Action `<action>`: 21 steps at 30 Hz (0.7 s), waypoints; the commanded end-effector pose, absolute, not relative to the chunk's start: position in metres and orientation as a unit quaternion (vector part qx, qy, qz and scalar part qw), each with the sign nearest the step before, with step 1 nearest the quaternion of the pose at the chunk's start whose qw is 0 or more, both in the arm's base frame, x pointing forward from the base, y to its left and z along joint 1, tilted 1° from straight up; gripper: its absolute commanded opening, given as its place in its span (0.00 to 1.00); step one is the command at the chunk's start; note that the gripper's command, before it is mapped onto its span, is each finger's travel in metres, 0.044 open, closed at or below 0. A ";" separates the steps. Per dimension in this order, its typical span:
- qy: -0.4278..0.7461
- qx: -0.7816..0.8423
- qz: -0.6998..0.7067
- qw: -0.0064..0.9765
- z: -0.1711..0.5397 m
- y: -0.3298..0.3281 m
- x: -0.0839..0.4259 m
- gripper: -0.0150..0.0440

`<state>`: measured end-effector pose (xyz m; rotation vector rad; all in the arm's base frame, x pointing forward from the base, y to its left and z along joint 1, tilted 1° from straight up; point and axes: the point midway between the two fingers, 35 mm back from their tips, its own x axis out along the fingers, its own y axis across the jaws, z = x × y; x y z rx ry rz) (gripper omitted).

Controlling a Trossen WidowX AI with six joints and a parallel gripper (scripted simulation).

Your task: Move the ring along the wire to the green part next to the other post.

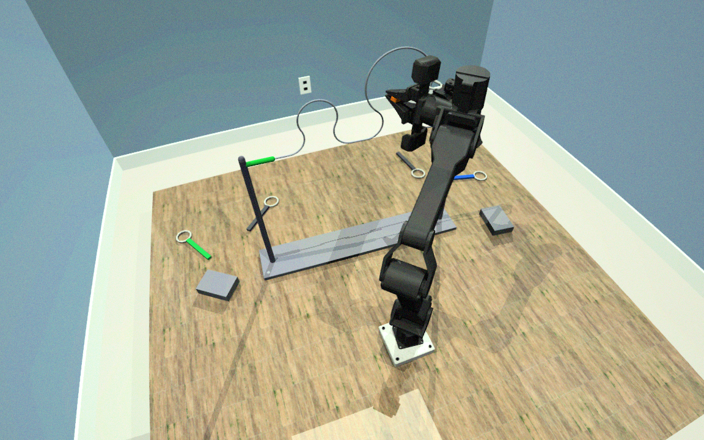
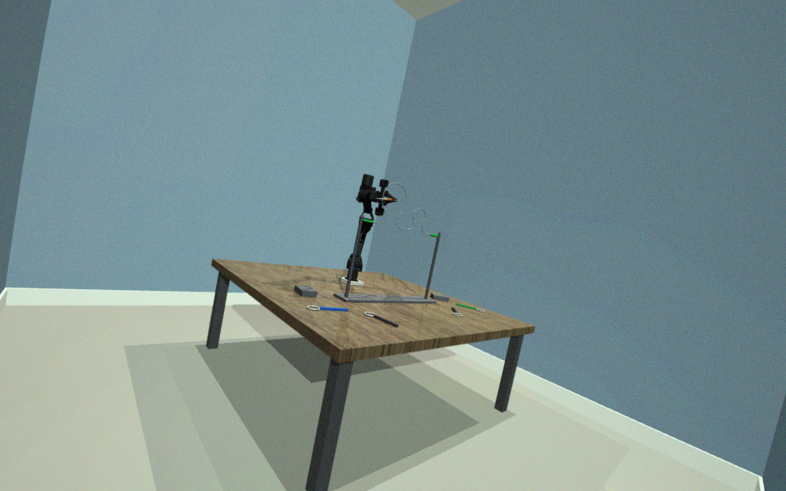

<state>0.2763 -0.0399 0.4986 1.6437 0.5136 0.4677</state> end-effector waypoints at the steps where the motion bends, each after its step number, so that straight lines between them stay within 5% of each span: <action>1: 0.230 0.698 0.201 0.647 0.498 -0.040 0.277 0.00; 21: 0.250 0.610 0.170 0.733 0.491 -0.040 0.277 0.00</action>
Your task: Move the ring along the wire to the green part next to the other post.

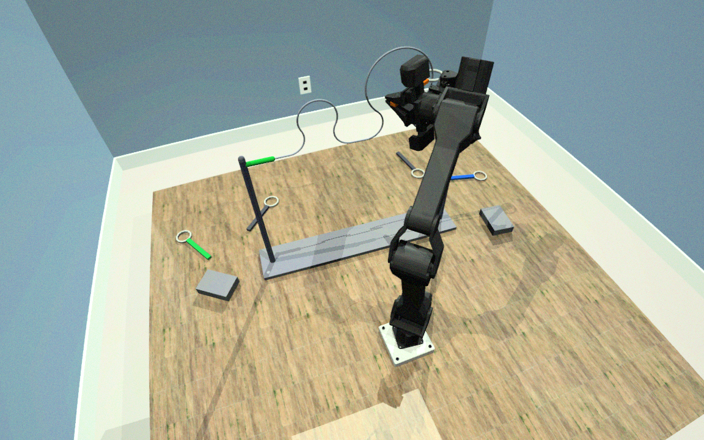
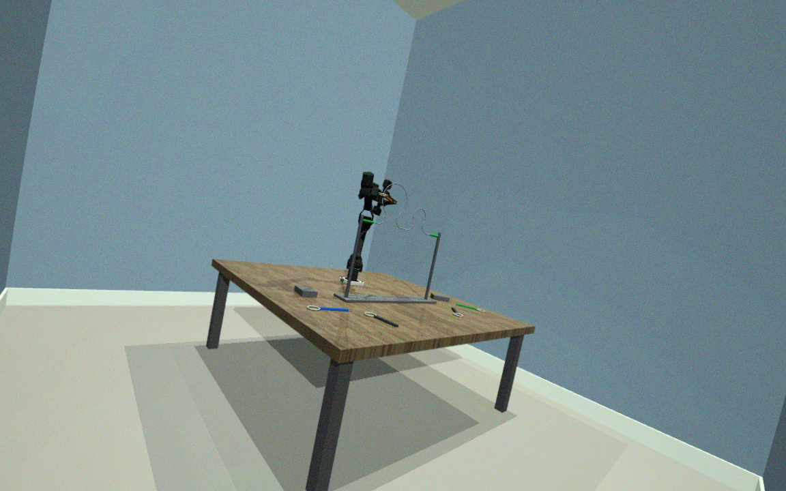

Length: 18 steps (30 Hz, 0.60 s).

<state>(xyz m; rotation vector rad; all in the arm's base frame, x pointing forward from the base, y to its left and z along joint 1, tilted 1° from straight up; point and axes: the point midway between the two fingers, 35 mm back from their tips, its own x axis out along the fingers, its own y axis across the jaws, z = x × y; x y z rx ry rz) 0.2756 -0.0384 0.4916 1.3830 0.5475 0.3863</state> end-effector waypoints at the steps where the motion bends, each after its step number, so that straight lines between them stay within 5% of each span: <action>1: 0.251 0.605 0.168 0.737 0.490 -0.040 0.277 0.00; 18: 0.262 0.519 0.140 0.801 0.484 -0.041 0.277 0.00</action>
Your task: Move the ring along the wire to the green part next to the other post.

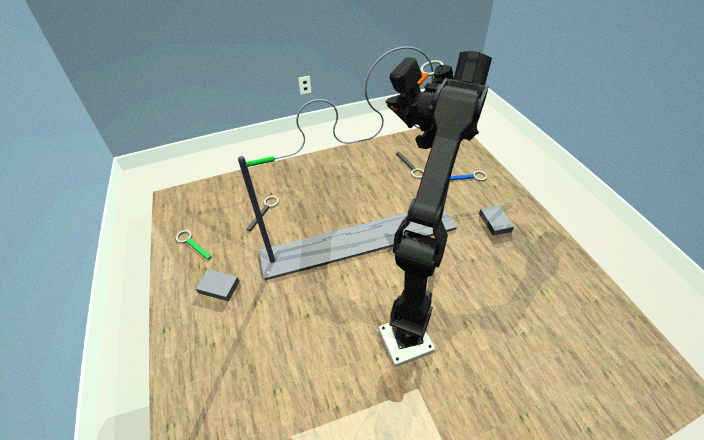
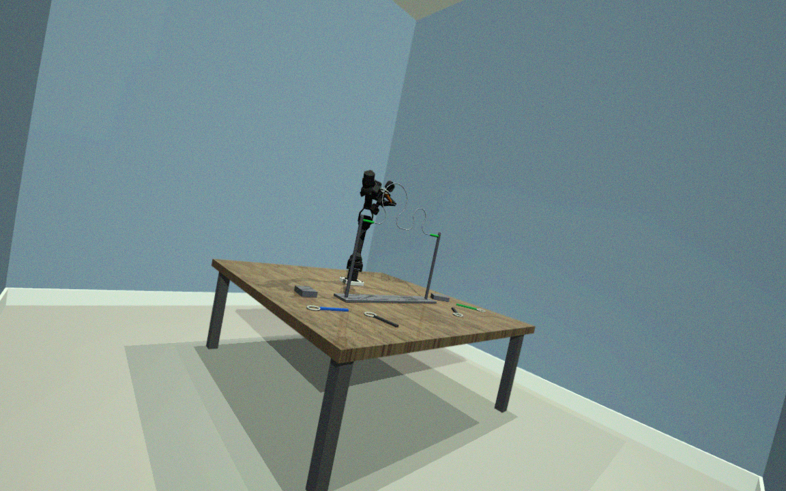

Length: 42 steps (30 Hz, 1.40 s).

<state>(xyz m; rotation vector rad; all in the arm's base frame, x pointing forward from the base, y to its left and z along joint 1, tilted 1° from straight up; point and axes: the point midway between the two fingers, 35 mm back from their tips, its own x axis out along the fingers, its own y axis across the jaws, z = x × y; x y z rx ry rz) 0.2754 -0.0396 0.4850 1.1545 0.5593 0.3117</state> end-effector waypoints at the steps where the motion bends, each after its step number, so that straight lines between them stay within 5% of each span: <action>1: 0.262 0.514 0.139 0.805 0.483 -0.041 0.277 0.00; 42: 0.268 0.292 0.072 0.915 0.471 -0.049 0.278 0.00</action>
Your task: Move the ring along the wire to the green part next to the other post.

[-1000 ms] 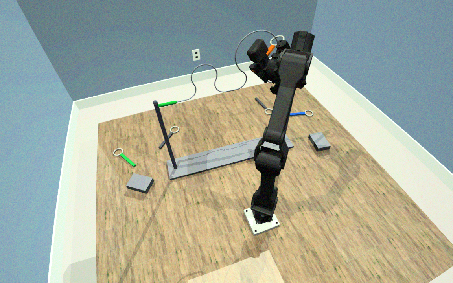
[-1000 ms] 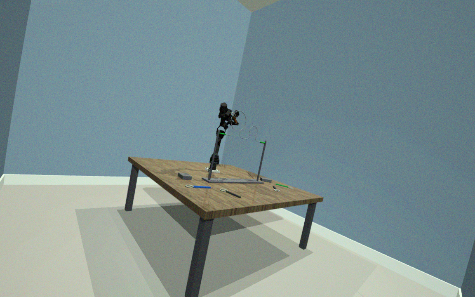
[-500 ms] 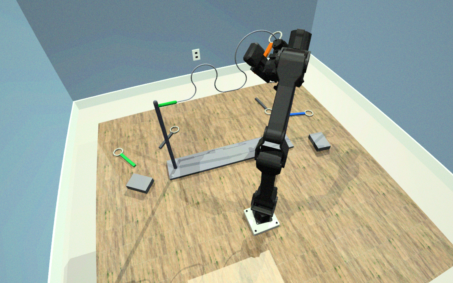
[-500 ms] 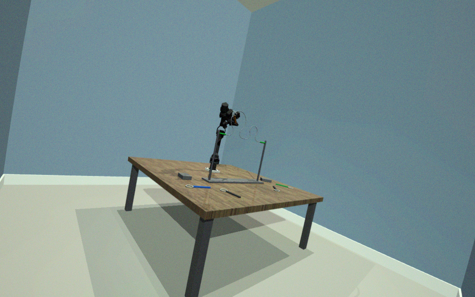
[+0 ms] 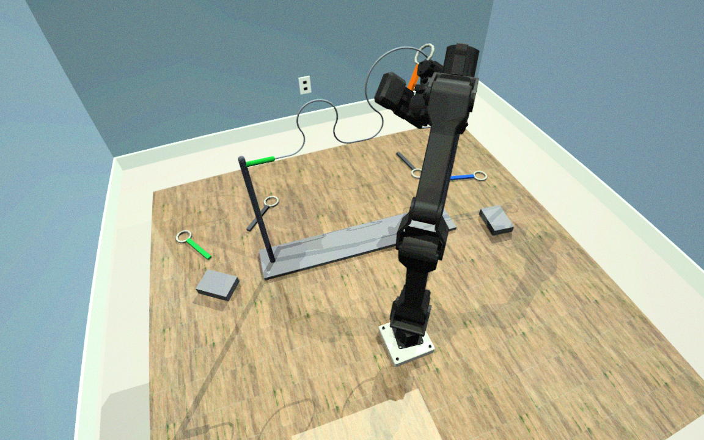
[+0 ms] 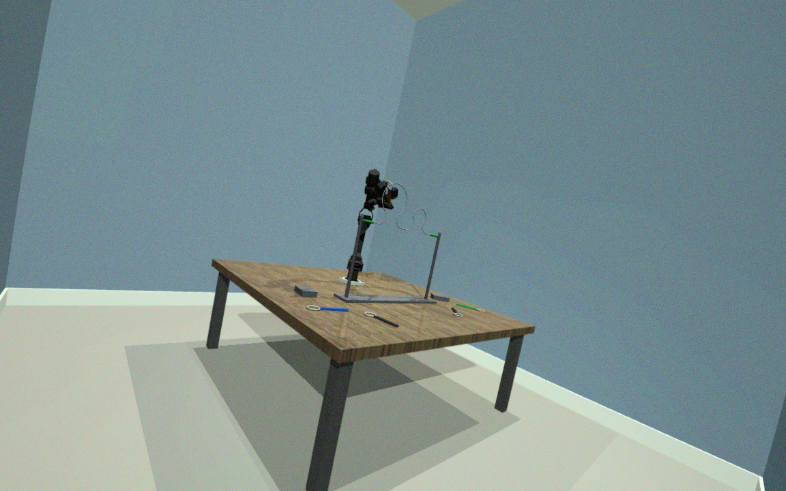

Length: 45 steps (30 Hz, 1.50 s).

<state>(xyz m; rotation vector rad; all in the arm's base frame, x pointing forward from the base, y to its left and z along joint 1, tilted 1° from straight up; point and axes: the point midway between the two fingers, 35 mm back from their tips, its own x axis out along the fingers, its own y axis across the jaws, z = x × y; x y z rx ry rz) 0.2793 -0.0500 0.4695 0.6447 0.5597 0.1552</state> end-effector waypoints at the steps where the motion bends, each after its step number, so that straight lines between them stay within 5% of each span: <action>1: 0.267 0.288 0.071 0.917 0.471 -0.050 0.278 0.00; 45: 0.257 0.111 0.019 0.960 0.465 -0.060 0.279 0.00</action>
